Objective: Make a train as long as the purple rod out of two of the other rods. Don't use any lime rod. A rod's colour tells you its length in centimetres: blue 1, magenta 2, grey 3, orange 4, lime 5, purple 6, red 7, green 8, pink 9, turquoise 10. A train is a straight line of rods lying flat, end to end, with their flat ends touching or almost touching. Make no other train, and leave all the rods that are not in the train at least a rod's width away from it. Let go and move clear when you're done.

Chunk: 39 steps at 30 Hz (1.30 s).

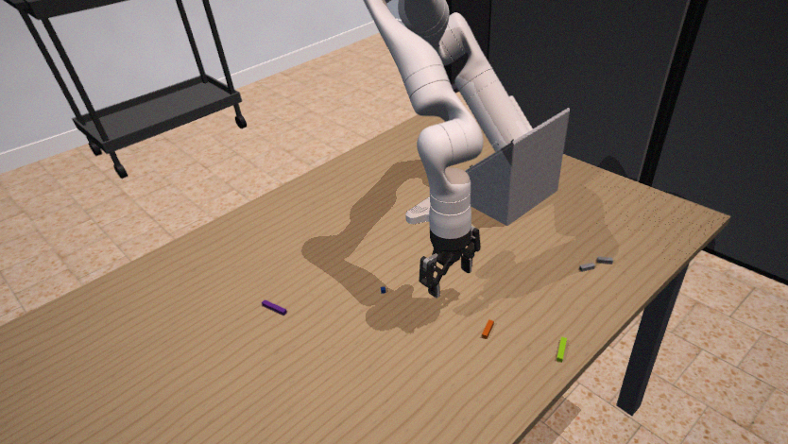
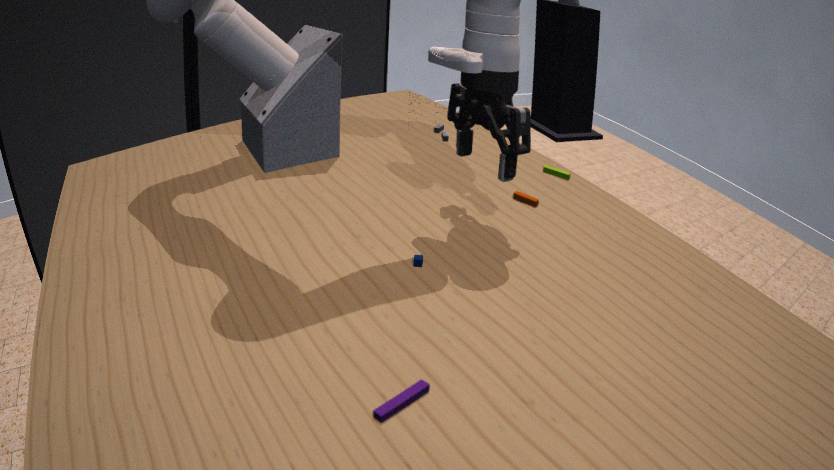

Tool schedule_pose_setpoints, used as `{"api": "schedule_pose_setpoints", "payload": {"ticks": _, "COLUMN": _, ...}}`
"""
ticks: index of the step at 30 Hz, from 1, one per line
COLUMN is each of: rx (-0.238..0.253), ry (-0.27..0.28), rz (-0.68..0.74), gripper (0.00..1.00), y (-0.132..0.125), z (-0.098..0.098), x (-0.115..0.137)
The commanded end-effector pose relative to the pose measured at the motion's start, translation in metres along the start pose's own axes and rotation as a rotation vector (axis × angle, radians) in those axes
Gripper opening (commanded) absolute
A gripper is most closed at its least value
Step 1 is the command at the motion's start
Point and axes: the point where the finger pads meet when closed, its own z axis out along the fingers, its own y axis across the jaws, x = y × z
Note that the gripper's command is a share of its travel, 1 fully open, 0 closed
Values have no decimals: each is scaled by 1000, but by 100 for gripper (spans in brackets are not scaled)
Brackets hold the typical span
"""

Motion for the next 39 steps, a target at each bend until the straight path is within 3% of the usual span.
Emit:
{"api": "schedule_pose_setpoints", "payload": {"ticks": 1, "rx": 2, "ry": -1, "rz": 0, "gripper": 100, "y": -1, "z": -1, "x": 0}}
{"api": "schedule_pose_setpoints", "payload": {"ticks": 28, "rx": 2, "ry": -2, "rz": 0, "gripper": 100, "y": -2, "z": -1, "x": 0}}
{"api": "schedule_pose_setpoints", "payload": {"ticks": 31, "rx": 3, "ry": -5, "rz": -1, "gripper": 100, "y": -14, "z": -2, "x": 4}}
{"api": "schedule_pose_setpoints", "payload": {"ticks": 35, "rx": 6, "ry": -11, "rz": -4, "gripper": 100, "y": -48, "z": -4, "x": 18}}
{"api": "schedule_pose_setpoints", "payload": {"ticks": 37, "rx": 6, "ry": -11, "rz": -4, "gripper": 100, "y": -48, "z": -4, "x": 18}}
{"api": "schedule_pose_setpoints", "payload": {"ticks": 39, "rx": 8, "ry": -13, "rz": -5, "gripper": 100, "y": -71, "z": -5, "x": 31}}
